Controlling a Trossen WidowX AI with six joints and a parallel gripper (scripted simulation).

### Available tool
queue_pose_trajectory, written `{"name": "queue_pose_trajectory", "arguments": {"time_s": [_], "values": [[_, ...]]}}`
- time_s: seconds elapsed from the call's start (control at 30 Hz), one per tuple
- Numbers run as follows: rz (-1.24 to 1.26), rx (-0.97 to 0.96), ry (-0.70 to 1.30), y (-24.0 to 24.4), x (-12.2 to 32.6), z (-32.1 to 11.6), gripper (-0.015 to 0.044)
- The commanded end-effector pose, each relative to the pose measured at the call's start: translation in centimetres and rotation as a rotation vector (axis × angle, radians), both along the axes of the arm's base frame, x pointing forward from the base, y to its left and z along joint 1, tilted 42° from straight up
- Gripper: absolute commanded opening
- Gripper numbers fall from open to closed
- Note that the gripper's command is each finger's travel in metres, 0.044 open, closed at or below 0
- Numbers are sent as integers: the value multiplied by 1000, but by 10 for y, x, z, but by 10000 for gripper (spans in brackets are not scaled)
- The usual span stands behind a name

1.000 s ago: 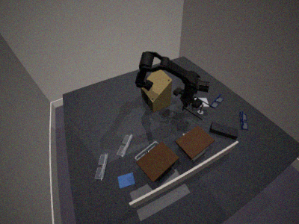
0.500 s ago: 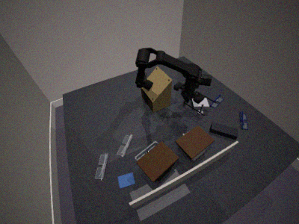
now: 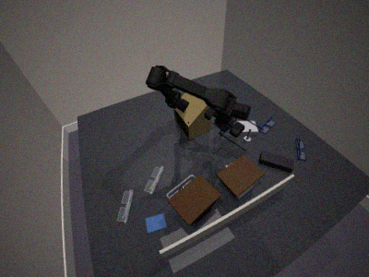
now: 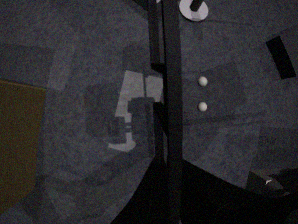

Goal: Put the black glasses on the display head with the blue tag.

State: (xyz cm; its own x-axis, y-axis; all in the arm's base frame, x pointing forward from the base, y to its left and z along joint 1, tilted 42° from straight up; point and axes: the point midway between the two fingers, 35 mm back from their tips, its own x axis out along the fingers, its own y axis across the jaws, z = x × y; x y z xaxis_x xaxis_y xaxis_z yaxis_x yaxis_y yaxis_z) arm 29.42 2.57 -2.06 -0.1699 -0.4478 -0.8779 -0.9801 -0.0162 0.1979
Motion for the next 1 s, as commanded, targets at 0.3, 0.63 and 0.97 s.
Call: {"name": "queue_pose_trajectory", "arguments": {"time_s": [0.3,0.63,0.97], "values": [[17,176,-39,-43,-3,50,0],[52,279,-109,-75,-13,86,0],[108,343,-205,-104,-31,119,0]]}}
